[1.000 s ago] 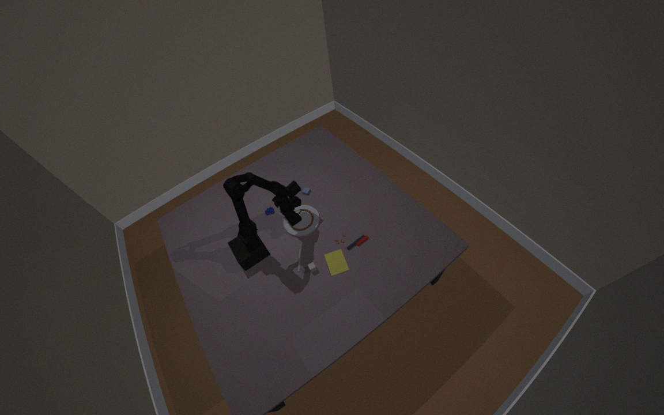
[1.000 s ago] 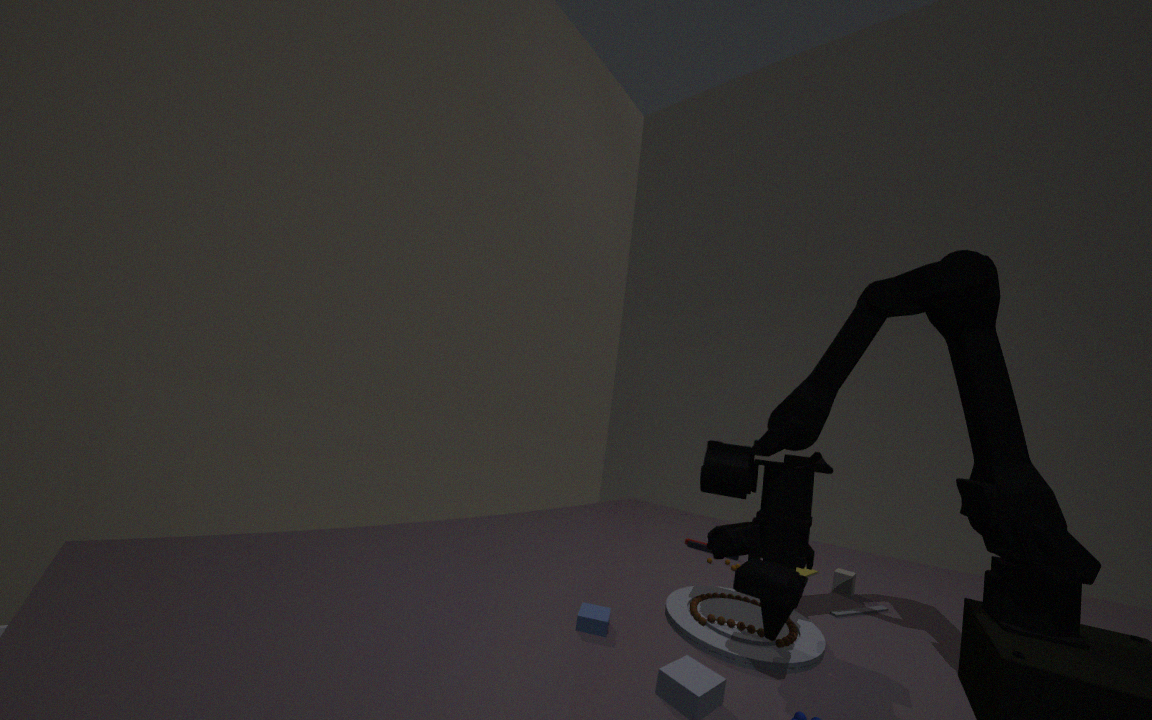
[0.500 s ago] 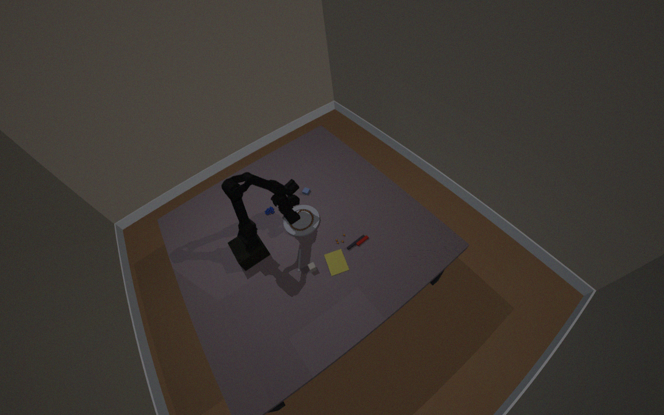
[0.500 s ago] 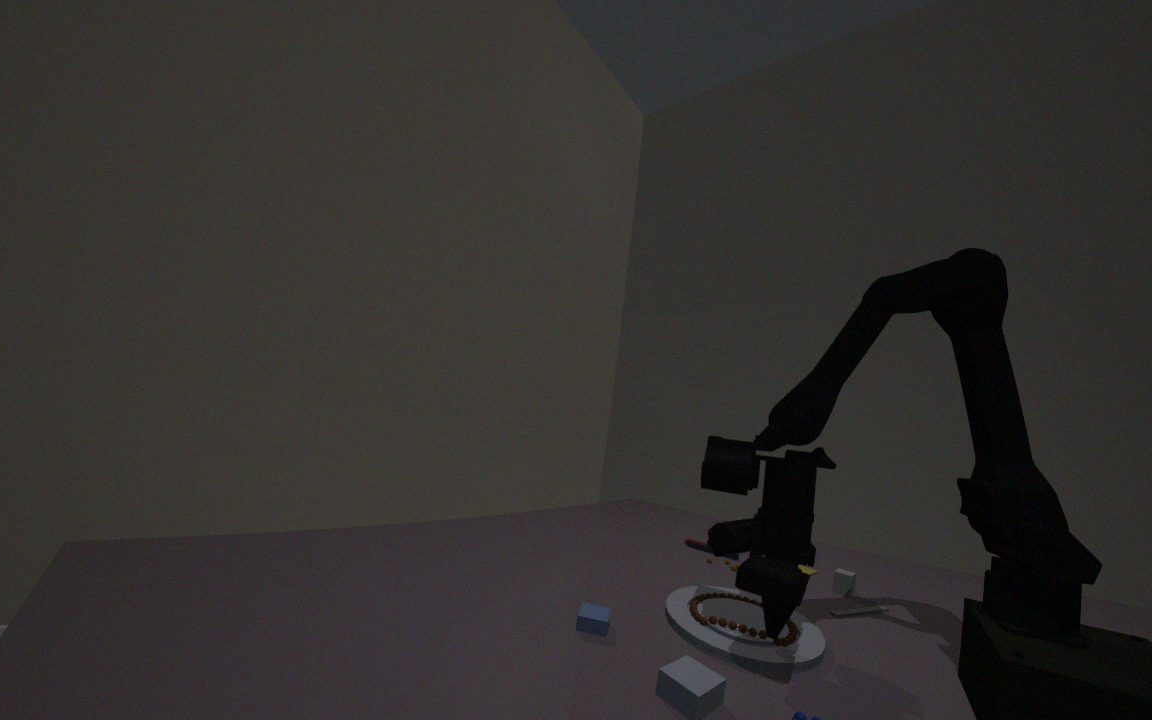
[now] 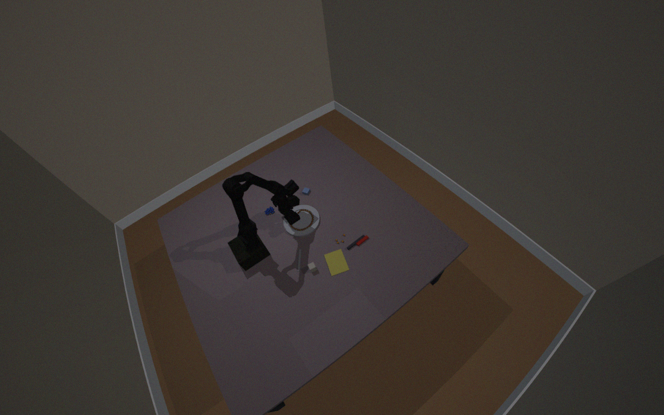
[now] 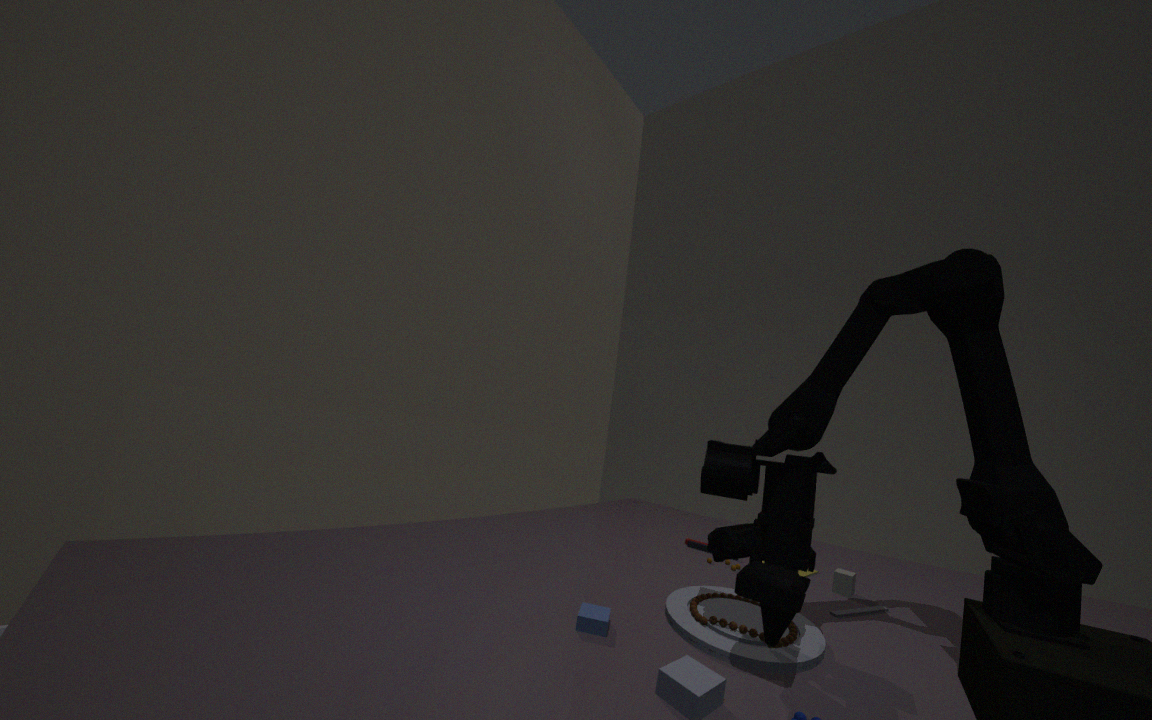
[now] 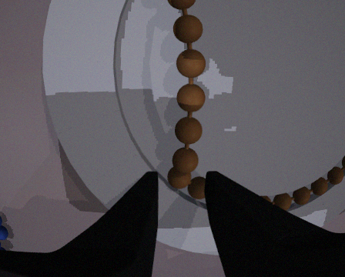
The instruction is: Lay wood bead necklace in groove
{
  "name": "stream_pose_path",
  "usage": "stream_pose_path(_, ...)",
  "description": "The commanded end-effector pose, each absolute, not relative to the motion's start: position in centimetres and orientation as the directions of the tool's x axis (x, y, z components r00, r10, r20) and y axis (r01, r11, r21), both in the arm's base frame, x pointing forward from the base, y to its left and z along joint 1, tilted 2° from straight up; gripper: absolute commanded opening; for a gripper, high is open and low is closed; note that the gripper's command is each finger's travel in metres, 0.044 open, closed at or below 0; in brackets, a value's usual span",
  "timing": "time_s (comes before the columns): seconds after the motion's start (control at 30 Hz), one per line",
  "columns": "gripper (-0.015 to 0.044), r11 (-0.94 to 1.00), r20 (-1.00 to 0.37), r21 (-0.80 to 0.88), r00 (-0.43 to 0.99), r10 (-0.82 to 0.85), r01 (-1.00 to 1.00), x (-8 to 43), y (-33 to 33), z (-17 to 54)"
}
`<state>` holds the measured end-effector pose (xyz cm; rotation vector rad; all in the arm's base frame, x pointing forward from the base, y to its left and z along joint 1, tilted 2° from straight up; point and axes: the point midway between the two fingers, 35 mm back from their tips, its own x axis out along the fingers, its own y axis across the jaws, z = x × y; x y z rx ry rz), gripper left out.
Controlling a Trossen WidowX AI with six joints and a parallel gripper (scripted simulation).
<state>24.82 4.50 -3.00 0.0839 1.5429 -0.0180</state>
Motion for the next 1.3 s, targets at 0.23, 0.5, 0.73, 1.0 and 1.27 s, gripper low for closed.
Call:
stream_pose_path(0.23,0.0368,0.997,-0.999,0.043,0.027,0.041,0.066,24.8,4.5,-2.8)
stream_pose_path(0.5,0.044,0.997,-0.999,0.043,0.025,0.041,0.07,24.7,4.5,-2.4)
stream_pose_path(0.73,0.044,0.997,-0.999,0.043,0.025,0.041,0.07,24.7,4.5,-2.4)
stream_pose_path(1.0,0.0387,0.996,-0.999,0.043,0.026,0.041,0.079,24.9,4.4,-2.0)
stream_pose_path(1.27,0.0177,0.989,-0.999,0.045,0.027,0.041,0.141,25.8,4.2,0.7)
